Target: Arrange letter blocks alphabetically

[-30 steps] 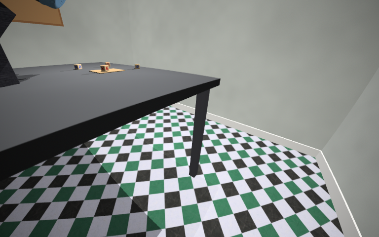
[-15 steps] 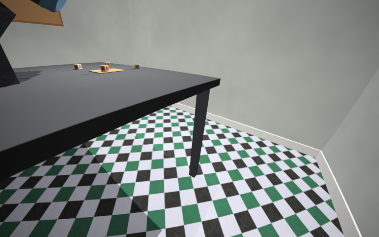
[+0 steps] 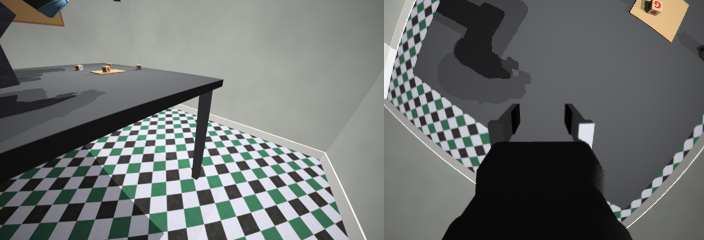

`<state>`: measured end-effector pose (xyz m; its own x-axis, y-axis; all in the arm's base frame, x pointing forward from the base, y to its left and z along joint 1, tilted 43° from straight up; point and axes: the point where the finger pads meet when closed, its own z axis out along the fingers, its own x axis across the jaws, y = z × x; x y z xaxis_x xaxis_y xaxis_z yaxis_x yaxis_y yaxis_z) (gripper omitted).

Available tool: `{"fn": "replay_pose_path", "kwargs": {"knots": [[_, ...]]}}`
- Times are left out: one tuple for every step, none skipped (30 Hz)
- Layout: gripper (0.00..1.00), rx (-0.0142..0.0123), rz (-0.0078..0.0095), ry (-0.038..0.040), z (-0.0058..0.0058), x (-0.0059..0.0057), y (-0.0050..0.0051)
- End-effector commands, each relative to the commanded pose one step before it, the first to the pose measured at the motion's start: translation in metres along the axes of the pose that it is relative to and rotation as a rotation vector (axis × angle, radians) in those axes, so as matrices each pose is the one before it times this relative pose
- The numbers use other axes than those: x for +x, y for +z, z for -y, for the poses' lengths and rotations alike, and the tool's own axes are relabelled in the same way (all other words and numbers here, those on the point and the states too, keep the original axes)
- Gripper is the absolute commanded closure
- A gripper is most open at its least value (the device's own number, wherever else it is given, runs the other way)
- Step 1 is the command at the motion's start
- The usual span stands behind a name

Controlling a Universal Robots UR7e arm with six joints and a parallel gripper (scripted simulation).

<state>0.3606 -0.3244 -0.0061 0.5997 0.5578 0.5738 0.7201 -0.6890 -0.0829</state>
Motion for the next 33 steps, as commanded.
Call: {"fn": "replay_pose_path", "kwargs": {"knots": [[0.0, 0.0073, 0.02857, -0.02341, -0.001, 0.07267, 0.0171], [0.0, 0.00117, 0.00457, -0.00502, 0.00086, 0.01526, 0.00338], [0.0, 0.00106, 0.00418, -0.00521, 0.00129, 0.01552, 0.0034], [0.0, 0.0, 0.0, 0.0, 0.0, 0.0, 0.0], [0.0, 0.0, 0.0, 0.0, 0.0, 0.0, 0.0], [0.0, 0.00097, 0.00377, -0.00539, 0.00174, 0.01575, 0.00341], [0.0, 0.00089, 0.00333, -0.00555, 0.00221, 0.01595, 0.00341], [0.0, 0.00084, 0.00288, -0.00571, 0.00268, 0.01611, 0.00341], [0.0, 0.0008, 0.0024, -0.00585, 0.00317, 0.01624, 0.0034], [0.0, 0.00079, 0.00191, -0.00597, 0.00366, 0.01633, 0.00338], [0.0, 0.0008, 0.00142, -0.00609, 0.00415, 0.01638, 0.00335], [0.0, 0.00083, 0.00091, -0.00618, 0.00464, 0.01639, 0.00332], [0.0, 0.00089, 0.00041, -0.00626, 0.00513, 0.01636, 0.00327], [0.0, 0.00097, -0.00009, -0.00632, 0.00561, 0.01629, 0.00322], [0.0, 0.00108, -0.00059, -0.00636, 0.00608, 0.01619, 0.00317], [0.0, 0.00116, -0.00104, -0.00619, 0.00633, 0.01555, 0.00301], [0.0, 0.0013, -0.00149, -0.00621, 0.00675, 0.01539, 0.00294], [0.0, 0.00145, -0.00192, -0.0062, 0.00715, 0.01521, 0.00288], [0.0, 0.00165, -0.00237, -0.00628, 0.00764, 0.0152, 0.00284], [0.0, 0.00184, -0.00278, -0.00624, 0.008, 0.01494, 0.00276], [0.0, 0.0, 0.0, 0.0, 0.0, 0.0, 0.0], [0.0, 0.0, 0.0, 0.0, 0.0, 0.0, 0.0], [0.0, 0.00207, -0.00321, -0.00627, 0.00846, 0.01484, 0.00271], [0.0, 0.00228, -0.00357, -0.00619, 0.00877, 0.0145, 0.00262], [0.0, 0.0025, -0.0039, -0.0061, 0.00905, 0.01414, 0.00252], [0.0, 0.00273, -0.00421, -0.006, 0.0093, 0.01375, 0.00243], [0.0, 0.00295, -0.00448, -0.00588, 0.00951, 0.01335, 0.00233], [0.0, 0.00317, -0.00471, -0.00576, 0.00968, 0.01292, 0.00222], [0.0, 0.00338, -0.00491, -0.00561, 0.00982, 0.01248, 0.00212], [0.0, 0.00359, -0.00508, -0.00546, 0.00992, 0.01203, 0.00202], [0.0, 0.00378, -0.00521, -0.0053, 0.00998, 0.01157, 0.00192], [0.0, 0.00396, -0.00531, -0.00513, 0.01, 0.01109, 0.00181], [0.0, 0.00412, -0.00538, -0.00496, 0.00998, 0.01062, 0.00171]]}}
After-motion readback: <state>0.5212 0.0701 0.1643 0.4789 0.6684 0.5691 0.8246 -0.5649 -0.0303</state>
